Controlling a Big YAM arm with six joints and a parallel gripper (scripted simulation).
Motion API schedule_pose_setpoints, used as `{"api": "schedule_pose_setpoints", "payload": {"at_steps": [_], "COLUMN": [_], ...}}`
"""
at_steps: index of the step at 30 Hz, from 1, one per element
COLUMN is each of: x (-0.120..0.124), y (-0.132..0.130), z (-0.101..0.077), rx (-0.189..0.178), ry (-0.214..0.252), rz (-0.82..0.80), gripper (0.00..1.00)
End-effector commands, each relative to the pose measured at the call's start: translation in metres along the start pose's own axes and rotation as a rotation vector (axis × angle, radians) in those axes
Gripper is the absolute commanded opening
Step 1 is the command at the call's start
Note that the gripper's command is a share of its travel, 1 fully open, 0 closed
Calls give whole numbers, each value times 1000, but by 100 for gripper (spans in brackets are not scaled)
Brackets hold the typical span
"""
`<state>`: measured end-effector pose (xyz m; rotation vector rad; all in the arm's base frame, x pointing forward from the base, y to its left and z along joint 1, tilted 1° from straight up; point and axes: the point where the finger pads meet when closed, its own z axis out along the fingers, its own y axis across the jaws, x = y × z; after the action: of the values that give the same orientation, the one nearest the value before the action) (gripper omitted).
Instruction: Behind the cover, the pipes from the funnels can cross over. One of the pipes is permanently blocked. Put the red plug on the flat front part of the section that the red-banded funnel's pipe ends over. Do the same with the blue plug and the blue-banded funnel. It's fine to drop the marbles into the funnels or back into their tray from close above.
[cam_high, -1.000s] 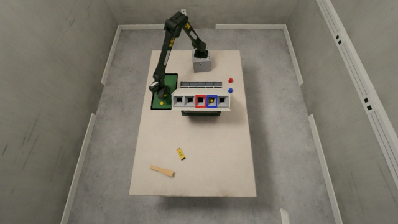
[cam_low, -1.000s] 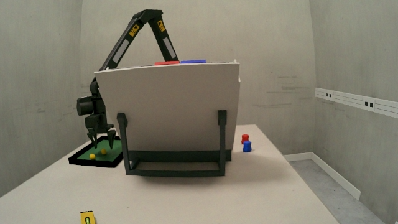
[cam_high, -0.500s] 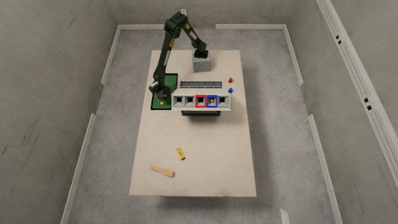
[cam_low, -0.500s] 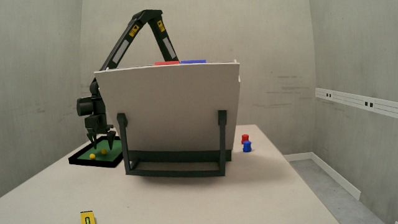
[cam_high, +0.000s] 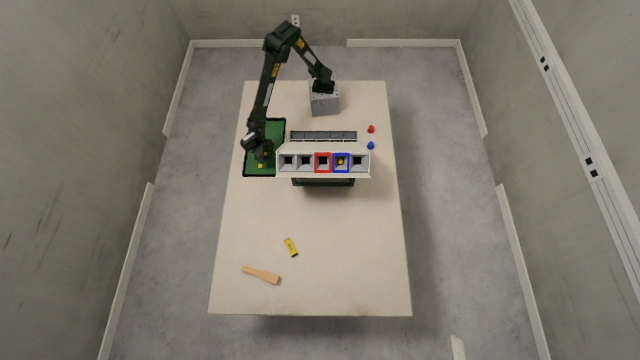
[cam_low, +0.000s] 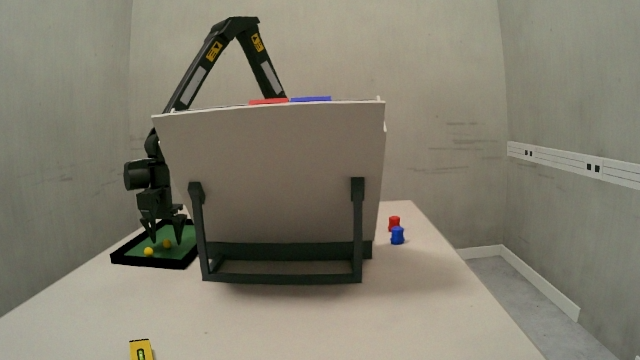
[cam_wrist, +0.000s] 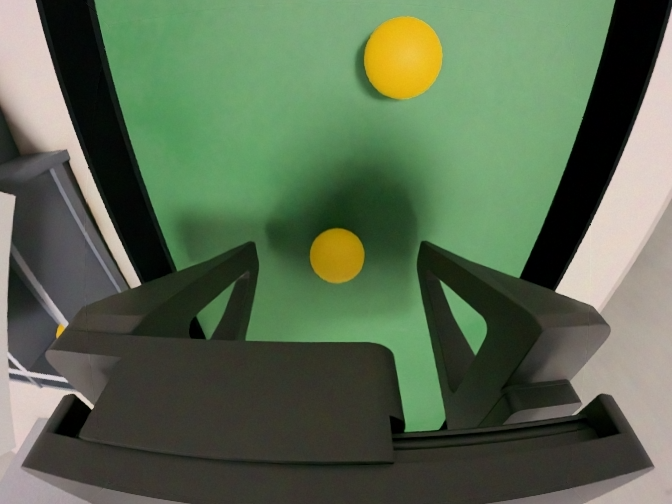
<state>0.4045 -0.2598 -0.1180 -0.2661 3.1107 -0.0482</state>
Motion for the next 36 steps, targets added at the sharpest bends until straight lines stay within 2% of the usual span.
{"api": "schedule_pose_setpoints", "payload": {"at_steps": [1, 35, 36], "x": [-2, 0, -4], "y": [-3, -4, -4], "z": [12, 17, 1], "rx": [1, 0, 11], "ry": [1, 2, -13], "rz": [2, 2, 0], "gripper": [80, 80, 0]}}
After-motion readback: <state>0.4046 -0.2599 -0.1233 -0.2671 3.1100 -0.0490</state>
